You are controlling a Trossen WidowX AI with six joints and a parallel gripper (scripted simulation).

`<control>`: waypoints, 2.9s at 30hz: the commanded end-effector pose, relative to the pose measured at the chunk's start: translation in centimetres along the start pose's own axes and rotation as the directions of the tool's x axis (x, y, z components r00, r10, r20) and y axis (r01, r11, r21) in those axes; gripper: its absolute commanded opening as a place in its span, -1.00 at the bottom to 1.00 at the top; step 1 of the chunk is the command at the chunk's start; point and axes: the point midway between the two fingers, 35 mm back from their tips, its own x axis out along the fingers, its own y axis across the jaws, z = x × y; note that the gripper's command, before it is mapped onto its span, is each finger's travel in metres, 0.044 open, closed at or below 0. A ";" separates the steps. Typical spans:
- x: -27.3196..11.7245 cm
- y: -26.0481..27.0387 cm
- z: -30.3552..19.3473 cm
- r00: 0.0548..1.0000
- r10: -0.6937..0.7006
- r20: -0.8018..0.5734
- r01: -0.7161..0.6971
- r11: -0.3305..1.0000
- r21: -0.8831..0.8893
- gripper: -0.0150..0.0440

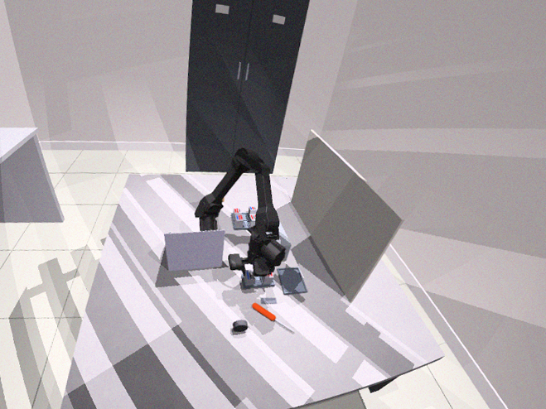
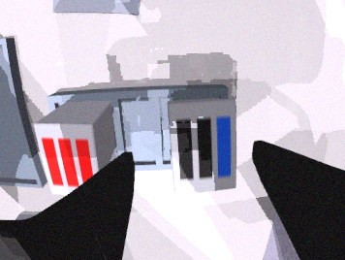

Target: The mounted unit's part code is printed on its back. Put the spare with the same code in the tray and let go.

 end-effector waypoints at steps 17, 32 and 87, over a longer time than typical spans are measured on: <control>3.6 -0.4 -0.4 1.000 -0.002 -0.010 0.002 1.000 0.004 0.53; 4.3 -0.5 -0.5 1.000 -0.002 -0.011 0.002 1.000 0.004 0.53; -7.8 -0.3 0.0 1.000 -0.003 -0.009 0.003 1.000 0.008 -0.49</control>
